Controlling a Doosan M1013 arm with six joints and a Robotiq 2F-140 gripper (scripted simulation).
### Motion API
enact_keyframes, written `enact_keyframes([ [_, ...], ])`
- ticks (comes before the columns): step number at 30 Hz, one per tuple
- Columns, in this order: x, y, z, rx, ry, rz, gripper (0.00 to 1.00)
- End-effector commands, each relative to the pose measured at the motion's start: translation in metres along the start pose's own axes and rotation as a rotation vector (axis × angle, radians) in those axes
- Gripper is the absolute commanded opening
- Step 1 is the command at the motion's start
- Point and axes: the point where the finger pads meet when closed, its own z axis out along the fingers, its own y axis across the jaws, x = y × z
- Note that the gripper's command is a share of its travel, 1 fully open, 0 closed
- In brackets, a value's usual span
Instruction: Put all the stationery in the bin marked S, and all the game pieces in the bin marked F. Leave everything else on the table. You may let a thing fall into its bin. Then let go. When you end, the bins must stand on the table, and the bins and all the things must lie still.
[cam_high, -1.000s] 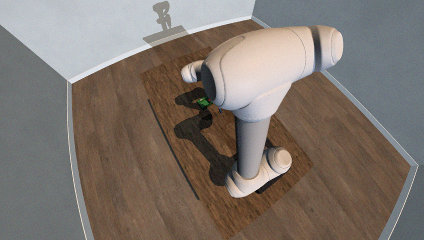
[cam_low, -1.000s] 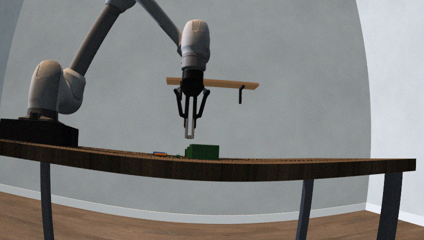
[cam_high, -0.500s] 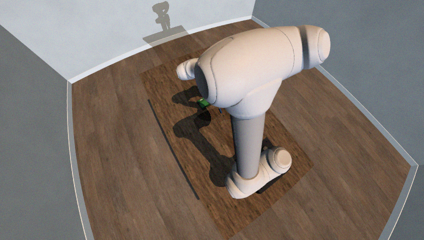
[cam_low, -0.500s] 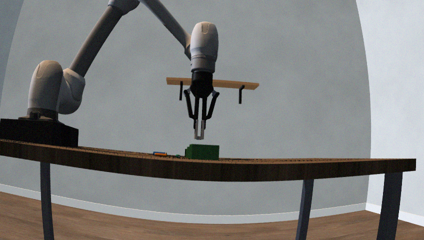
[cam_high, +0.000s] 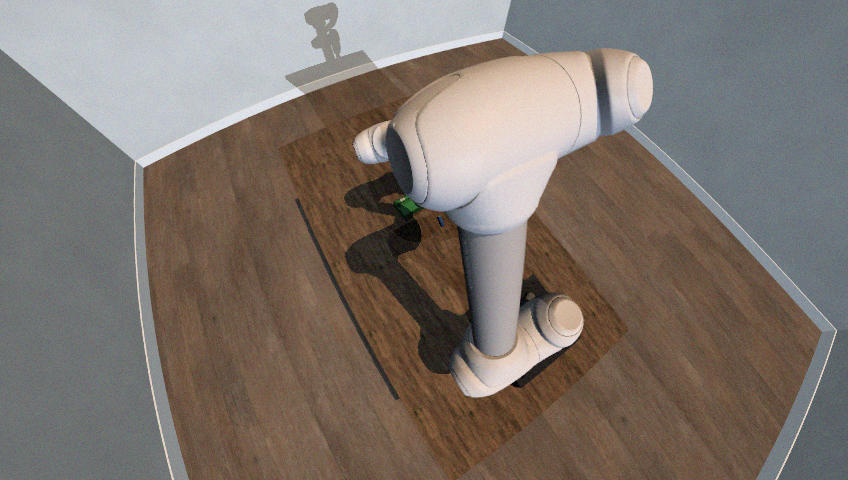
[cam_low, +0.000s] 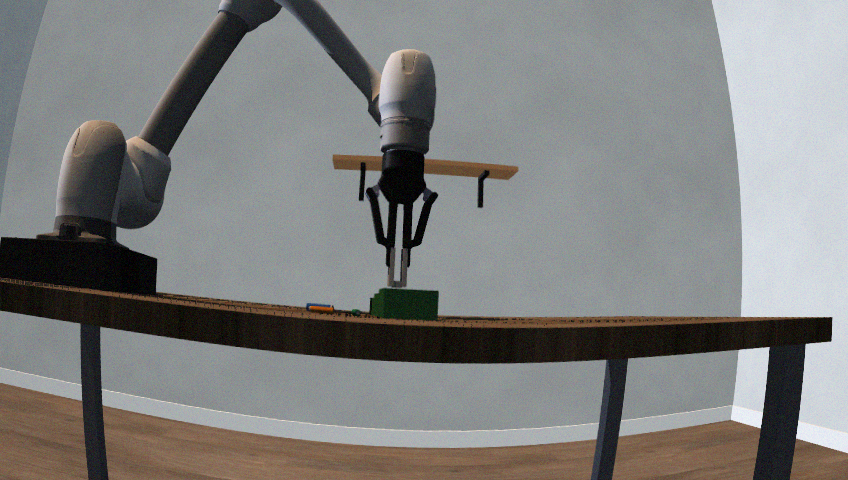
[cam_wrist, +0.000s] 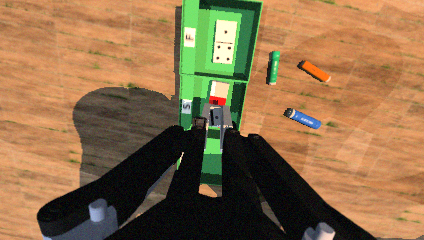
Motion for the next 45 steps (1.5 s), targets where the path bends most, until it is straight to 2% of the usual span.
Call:
enact_keyframes([
  [1, 0.0, 0.0, 0.007, 0.0, 0.0, 0.0, 0.06],
  [12, 0.0, 0.0, 0.024, 0.0, 0.0, 0.0, 0.06],
  [22, 0.0, 0.001, 0.024, 0.0, 0.0, 0.0, 0.06],
  [23, 0.0, 0.001, 0.024, 0.0, 0.0, 0.0, 0.18],
  [45, 0.0, 0.001, 0.02, 0.0, 0.0, 0.0, 0.18],
])
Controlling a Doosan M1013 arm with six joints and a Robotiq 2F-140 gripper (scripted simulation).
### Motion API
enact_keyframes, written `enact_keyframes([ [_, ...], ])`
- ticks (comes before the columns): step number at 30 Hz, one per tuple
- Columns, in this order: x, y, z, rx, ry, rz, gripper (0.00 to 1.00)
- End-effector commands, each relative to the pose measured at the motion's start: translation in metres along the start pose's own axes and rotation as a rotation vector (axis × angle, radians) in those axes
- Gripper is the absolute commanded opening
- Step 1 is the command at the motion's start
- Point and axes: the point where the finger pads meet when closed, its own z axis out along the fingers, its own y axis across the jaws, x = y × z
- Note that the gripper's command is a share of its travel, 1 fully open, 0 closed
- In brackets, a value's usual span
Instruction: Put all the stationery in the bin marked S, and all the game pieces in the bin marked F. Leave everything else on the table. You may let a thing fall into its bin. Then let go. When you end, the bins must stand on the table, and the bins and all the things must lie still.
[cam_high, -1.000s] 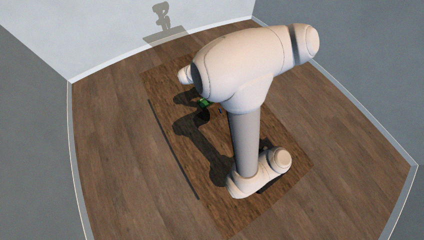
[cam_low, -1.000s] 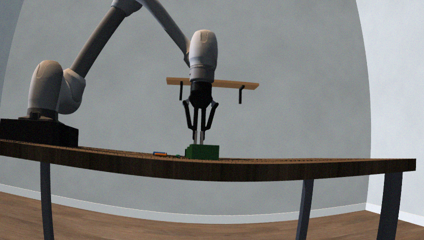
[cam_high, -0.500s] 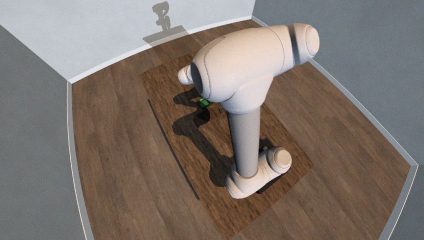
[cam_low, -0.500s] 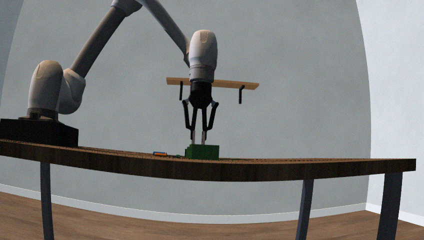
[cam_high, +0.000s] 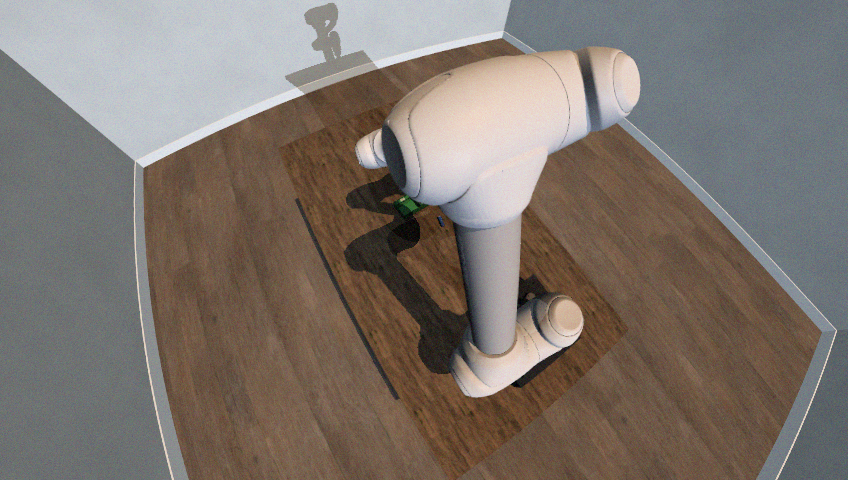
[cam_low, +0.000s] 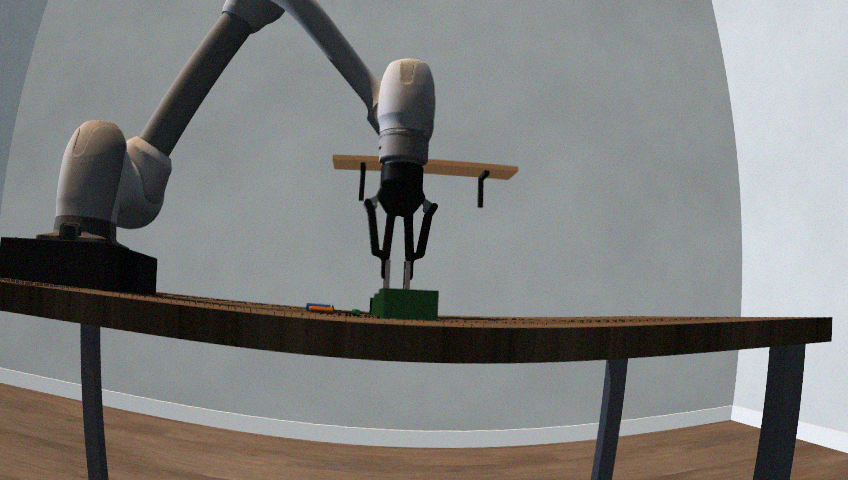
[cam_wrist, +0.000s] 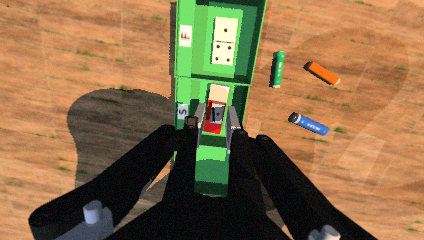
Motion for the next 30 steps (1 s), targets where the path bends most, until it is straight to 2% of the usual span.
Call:
enact_keyframes([
  [1, 0.0, 0.0, -0.003, 0.0, 0.0, 0.0, 0.18],
  [20, 0.0, 0.0, -0.026, 0.0, 0.0, 0.0, 0.18],
  [22, 0.0, 0.0, -0.036, 0.0, 0.0, 0.0, 0.18],
  [29, 0.0, 0.0, -0.036, 0.0, 0.0, 0.0, 0.18],
  [30, 0.0, 0.0, -0.04, 0.0, 0.0, 0.0, 1.0],
])
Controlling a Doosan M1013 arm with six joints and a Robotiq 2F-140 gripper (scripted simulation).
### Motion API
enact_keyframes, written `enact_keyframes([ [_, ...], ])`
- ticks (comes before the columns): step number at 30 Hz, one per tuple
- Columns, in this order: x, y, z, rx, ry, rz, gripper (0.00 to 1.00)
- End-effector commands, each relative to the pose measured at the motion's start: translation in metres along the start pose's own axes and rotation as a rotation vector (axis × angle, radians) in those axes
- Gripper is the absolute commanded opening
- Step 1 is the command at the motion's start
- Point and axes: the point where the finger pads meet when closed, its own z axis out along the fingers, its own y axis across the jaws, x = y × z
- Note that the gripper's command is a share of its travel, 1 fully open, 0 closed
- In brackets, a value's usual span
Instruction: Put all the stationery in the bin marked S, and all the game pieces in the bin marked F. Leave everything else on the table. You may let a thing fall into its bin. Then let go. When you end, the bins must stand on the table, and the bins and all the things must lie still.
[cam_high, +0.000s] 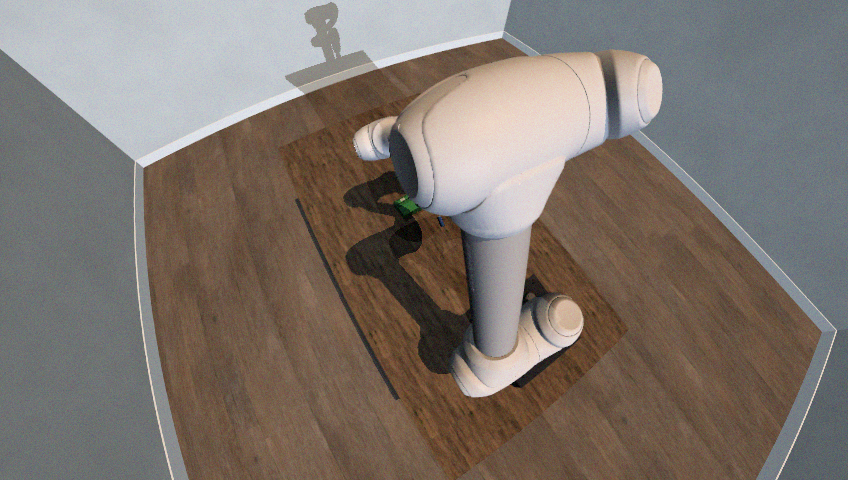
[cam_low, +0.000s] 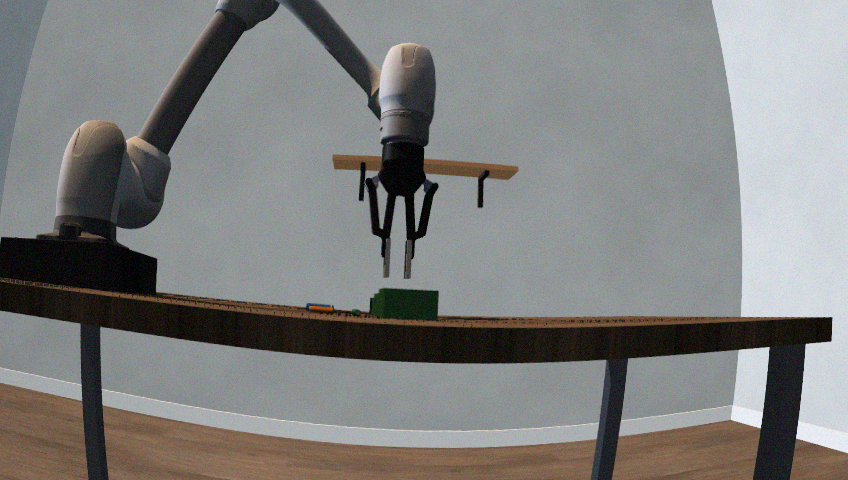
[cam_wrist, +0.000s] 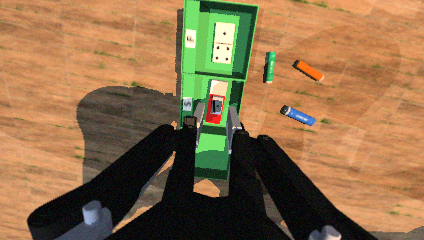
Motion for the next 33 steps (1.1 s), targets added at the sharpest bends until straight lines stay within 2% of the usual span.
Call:
enact_keyframes([
  [1, 0.0, 0.0, -0.008, 0.0, 0.0, 0.0, 1.0],
  [3, 0.0, 0.0, -0.008, 0.0, 0.0, 0.0, 1.0],
  [18, 0.0, 0.0, -0.068, 0.0, 0.0, 0.0, 1.0],
  [20, 0.0, 0.0, -0.068, 0.0, 0.0, 0.0, 1.0],
  [33, 0.0, 0.0, -0.119, 0.0, 0.0, 0.0, 1.0],
])
